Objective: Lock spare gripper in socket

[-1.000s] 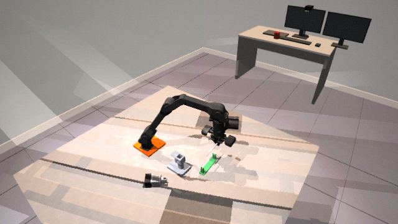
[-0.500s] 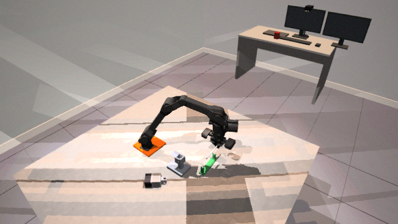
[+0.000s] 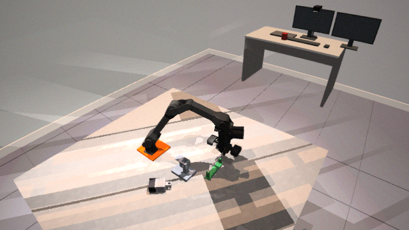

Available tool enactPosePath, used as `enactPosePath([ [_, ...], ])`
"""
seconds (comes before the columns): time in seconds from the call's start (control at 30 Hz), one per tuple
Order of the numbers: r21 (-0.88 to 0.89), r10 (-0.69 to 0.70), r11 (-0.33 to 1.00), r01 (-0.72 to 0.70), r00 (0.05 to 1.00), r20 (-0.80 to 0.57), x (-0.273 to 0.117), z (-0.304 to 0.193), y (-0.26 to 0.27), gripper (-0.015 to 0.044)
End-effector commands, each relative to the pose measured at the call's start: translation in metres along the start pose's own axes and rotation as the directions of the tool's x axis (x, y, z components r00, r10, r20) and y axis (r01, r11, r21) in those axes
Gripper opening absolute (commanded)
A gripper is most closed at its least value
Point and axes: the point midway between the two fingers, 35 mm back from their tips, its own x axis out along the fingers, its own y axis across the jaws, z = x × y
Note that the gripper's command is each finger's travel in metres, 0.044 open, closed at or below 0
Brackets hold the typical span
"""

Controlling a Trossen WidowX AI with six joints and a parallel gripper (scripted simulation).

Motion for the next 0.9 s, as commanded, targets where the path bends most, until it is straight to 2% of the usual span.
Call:
enactPosePath([
  [0.0,-0.002,0.002,1.000,-0.002,1.000,-0.001,0.0084,-0.0016,0.0011,0.0000],
  [0.67,-0.002,0.000,1.000,0.000,1.000,0.000,0.0119,-0.0020,0.0010,0.0000],
  [0.87,0.000,0.000,1.000,0.000,1.000,0.000,0.0113,-0.0020,0.0010,0.0157],
])
